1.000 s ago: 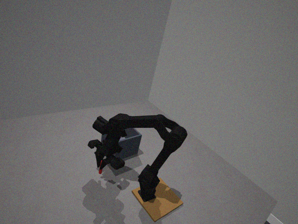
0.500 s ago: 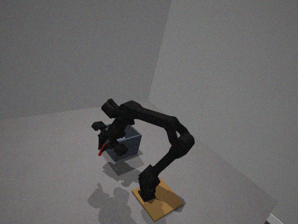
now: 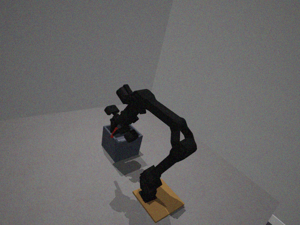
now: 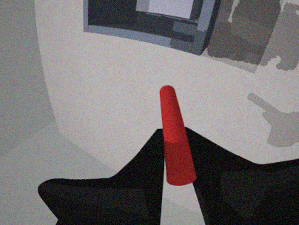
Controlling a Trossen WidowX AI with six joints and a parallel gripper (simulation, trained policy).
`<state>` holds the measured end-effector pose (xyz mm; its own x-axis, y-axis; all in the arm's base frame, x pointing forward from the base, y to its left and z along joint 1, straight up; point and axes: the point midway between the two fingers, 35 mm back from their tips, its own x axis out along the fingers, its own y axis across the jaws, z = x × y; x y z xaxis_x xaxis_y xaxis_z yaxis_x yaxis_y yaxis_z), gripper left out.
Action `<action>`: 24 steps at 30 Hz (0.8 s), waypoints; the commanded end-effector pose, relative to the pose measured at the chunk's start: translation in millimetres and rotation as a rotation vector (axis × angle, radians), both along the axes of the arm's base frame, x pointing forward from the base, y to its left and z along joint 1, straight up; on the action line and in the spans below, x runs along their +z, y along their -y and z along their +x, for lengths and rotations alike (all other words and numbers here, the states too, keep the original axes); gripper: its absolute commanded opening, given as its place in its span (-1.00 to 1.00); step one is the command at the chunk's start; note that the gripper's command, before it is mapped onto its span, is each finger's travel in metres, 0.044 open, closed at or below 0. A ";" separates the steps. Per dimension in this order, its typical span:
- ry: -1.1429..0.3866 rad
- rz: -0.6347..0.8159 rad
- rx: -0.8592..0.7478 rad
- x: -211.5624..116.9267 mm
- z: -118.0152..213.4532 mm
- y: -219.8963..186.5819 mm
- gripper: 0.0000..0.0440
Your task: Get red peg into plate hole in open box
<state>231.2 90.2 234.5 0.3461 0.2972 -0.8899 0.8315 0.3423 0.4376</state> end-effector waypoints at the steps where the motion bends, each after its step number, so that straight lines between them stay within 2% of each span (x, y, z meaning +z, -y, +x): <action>1: 0.008 -0.045 -0.039 4.7 6.6 18.6 -1.00; 11: -0.068 -0.108 -0.120 -7.0 20.7 57.0 -1.00; 24: -0.151 -0.110 -0.158 -27.0 43.6 89.4 -1.00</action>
<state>268.5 7.1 214.2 0.2635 0.1426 -0.9541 0.9249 0.2436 0.2919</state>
